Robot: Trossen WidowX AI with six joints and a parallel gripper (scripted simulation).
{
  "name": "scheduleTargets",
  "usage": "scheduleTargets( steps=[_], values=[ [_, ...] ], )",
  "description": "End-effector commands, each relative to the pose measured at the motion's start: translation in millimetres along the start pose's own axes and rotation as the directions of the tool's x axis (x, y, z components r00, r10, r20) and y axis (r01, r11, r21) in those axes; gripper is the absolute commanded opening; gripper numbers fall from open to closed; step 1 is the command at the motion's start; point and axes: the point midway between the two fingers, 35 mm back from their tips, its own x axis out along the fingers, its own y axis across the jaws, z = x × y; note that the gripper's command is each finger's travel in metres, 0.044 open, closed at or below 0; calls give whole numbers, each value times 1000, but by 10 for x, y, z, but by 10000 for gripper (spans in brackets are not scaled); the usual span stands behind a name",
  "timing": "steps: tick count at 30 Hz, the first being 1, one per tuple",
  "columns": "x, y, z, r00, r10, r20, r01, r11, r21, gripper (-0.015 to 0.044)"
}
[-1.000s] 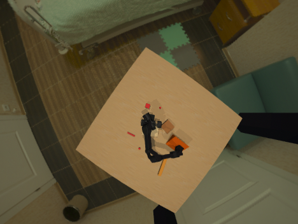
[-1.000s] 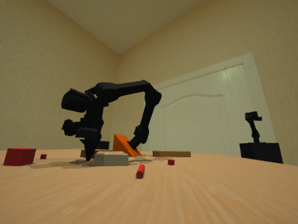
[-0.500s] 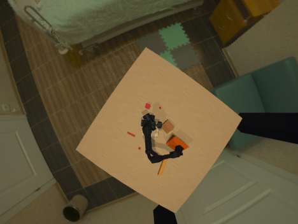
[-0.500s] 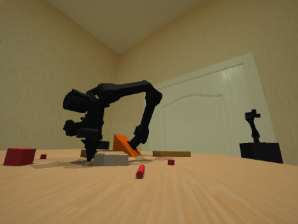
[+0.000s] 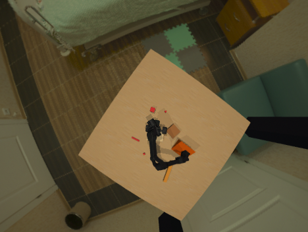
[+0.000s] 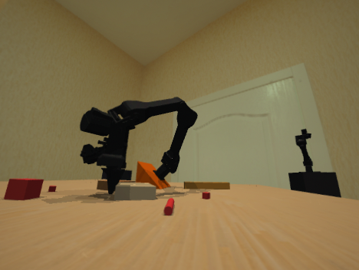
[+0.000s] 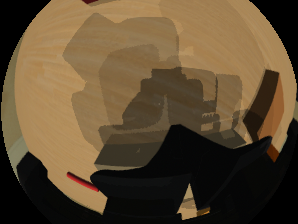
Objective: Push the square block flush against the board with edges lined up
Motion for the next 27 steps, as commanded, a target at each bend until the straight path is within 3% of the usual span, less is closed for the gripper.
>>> scheduleTargets(
  steps=[1, 27],
  values=[
    [-18, 12, -61, 1000, 5, -1, -5, 1000, 3, 0],
    [-16, 11, -243, 1000, 5, -2, -5, 1000, 3, 0]
  ],
)
